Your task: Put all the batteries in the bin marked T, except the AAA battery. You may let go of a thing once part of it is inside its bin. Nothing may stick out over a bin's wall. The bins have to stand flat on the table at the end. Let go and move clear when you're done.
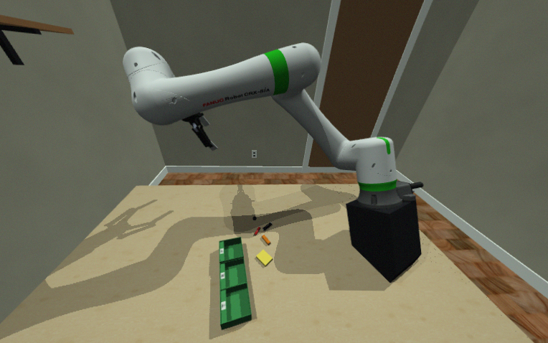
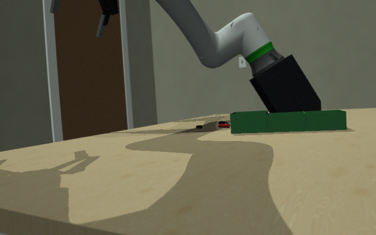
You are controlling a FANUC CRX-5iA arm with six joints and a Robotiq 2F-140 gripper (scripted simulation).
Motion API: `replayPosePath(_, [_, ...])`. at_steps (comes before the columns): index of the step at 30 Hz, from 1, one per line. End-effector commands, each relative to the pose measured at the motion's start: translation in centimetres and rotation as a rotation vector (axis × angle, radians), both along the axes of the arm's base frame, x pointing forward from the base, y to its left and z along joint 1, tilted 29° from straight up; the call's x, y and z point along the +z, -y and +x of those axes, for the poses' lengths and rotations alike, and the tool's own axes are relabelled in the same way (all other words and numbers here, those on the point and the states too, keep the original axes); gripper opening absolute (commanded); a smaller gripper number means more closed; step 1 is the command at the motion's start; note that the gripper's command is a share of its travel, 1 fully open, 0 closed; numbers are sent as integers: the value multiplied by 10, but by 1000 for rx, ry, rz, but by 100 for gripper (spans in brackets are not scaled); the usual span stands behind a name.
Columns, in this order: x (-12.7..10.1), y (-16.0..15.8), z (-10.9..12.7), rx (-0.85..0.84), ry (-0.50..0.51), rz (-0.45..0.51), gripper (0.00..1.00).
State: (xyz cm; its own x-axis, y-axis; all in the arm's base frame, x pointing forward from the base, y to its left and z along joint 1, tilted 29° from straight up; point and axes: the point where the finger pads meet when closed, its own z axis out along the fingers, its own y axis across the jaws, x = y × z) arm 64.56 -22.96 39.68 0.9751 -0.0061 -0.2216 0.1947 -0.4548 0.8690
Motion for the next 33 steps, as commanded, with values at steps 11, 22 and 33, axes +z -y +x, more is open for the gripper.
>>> replayPosePath(11, [0,0,0,0,0,0,100])
replayPosePath(22, [-36,18,8,0,0,0,5])
replayPosePath(33, [-95,31,16,35,53,52,5])
